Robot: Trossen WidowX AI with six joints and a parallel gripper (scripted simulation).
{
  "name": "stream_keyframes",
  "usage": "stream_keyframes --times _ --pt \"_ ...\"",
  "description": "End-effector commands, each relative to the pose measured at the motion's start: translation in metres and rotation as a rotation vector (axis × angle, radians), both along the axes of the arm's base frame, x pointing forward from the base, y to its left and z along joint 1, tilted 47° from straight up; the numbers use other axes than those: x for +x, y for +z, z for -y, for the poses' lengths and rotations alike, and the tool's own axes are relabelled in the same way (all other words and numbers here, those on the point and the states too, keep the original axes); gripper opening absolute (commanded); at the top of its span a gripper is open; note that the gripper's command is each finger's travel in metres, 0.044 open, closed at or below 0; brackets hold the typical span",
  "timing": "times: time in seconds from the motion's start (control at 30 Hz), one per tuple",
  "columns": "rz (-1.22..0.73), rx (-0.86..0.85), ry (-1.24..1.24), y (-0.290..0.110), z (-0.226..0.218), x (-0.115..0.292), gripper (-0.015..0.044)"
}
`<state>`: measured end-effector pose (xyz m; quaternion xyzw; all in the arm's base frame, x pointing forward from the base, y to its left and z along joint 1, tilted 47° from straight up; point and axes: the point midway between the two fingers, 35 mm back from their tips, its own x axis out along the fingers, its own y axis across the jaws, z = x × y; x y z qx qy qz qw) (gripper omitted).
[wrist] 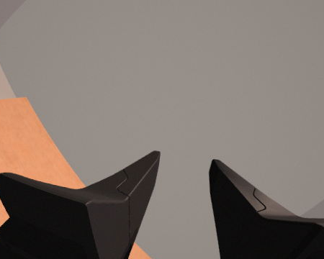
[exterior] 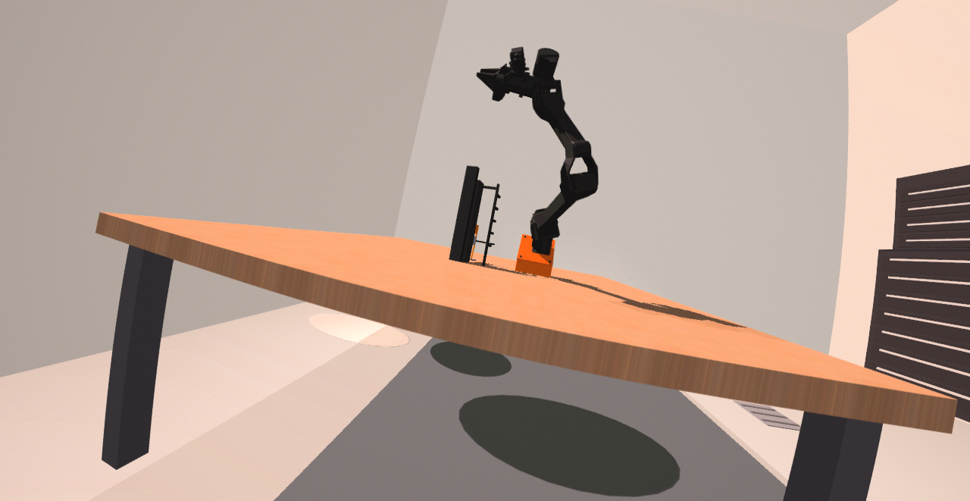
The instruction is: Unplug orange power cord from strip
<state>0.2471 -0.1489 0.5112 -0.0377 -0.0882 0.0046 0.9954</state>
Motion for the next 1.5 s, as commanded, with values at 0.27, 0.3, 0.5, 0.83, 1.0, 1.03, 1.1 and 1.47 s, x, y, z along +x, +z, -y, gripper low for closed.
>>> stream_keyframes --times 0.27,0.3,0.5,0.83,1.0,1.03,1.1,1.47 --pt "-0.436 0.77 -0.008 -0.169 0.06 0.082 0.016" --pt "-0.48 0.832 -0.015 -0.185 0.06 0.086 0.016" --pt "-0.789 1.22 -0.092 -0.289 0.049 0.101 0.016" --pt "-1.42 1.76 -0.387 -0.436 -0.018 0.068 0.016" --pt "-1.786 1.932 -0.641 -0.48 -0.062 0.029 0.016" --pt "-1.847 1.95 -0.689 -0.485 -0.068 0.022 0.016" --pt "-1.896 1.963 -0.729 -0.488 -0.074 0.016 0.016" --pt "-1.896 1.963 -0.729 -0.484 -0.077 0.018 0.016"
